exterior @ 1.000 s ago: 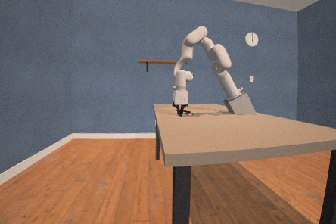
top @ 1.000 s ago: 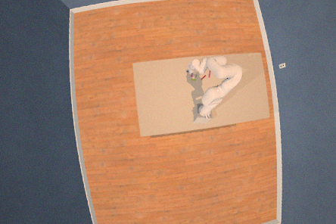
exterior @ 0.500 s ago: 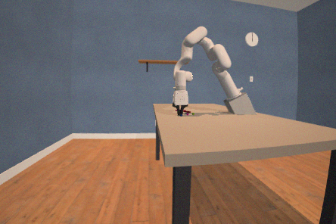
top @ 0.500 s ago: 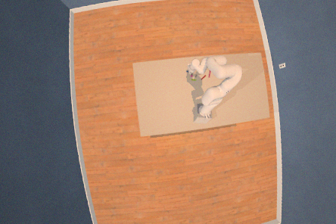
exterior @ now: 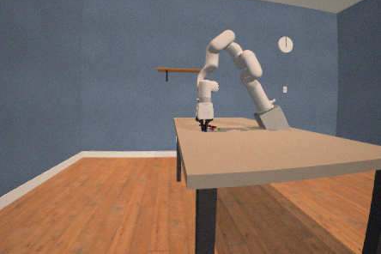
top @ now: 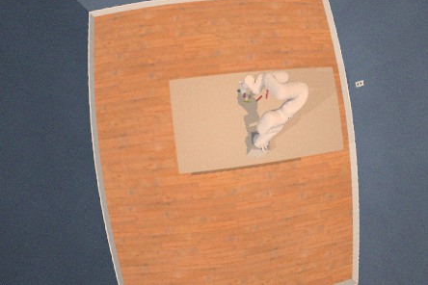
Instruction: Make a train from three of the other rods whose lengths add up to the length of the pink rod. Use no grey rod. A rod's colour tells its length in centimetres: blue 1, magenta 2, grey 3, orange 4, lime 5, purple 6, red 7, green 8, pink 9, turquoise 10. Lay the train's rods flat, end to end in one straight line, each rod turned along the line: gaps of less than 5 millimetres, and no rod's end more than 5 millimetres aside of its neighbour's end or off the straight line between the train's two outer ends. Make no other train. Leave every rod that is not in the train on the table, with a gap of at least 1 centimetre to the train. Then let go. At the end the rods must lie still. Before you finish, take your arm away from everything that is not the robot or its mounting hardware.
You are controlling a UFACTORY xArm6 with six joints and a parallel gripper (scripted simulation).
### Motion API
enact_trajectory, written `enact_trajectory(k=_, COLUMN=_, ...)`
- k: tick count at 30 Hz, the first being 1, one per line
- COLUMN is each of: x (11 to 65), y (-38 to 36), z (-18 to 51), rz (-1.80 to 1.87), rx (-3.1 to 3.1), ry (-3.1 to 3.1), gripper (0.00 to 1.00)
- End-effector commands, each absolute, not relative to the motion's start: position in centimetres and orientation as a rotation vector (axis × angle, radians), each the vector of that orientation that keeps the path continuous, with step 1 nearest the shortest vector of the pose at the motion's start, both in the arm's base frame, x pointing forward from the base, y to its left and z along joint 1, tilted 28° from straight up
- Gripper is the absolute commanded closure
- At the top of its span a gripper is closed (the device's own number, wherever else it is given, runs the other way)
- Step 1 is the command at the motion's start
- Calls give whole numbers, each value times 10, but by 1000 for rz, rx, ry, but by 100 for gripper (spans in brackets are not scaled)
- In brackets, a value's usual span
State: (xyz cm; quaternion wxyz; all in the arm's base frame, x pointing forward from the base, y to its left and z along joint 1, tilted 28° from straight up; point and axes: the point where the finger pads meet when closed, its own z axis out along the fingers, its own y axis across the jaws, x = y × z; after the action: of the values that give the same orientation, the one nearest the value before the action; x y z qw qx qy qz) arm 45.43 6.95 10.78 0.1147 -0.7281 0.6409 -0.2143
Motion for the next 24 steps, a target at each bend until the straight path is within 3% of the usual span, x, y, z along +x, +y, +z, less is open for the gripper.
enact_trajectory(k=1, x=455, y=70, z=109, rz=-630, rx=-2132, ry=1876, gripper=96)
enact_trajectory(k=10, x=455, y=70, z=109, rz=-630, rx=-2132, ry=1876, gripper=96)
enact_trajectory(k=24, x=455, y=70, z=109, rz=-630, rx=-2132, ry=1876, gripper=76)
